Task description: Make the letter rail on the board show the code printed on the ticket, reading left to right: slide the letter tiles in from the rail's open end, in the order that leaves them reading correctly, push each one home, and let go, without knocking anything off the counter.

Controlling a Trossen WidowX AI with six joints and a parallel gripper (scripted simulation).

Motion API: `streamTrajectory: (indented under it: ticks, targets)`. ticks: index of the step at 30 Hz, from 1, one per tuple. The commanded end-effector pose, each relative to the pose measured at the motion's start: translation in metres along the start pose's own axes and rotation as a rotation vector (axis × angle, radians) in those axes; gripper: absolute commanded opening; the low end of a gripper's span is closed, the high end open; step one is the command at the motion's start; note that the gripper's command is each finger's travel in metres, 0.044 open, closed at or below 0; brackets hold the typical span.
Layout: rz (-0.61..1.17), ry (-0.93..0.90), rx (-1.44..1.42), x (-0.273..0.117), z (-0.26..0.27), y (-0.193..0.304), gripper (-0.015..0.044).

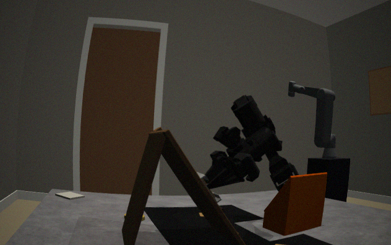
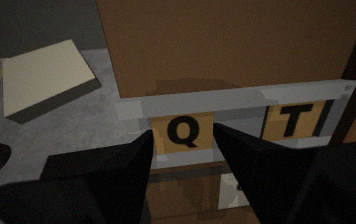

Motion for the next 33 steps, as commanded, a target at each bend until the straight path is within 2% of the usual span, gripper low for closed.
streamTrajectory:
  ticks: [1,33]
  targets:
    - [-0.002,-0.002,-0.001,0.000,-0.004,0.000,0.0000]
    - [-0.002,-0.002,-0.002,0.000,-0.022,0.003,0.0000]
Point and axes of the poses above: the point midway between the two fingers, 35 mm back from their tips, its own x axis out along the fingers, its own z axis across the jaws, y = z × x, the point moved 7 cm from there along -x, back along the fingers, and after that the axes turned 10 degrees about -x, right-handed, at the moved point
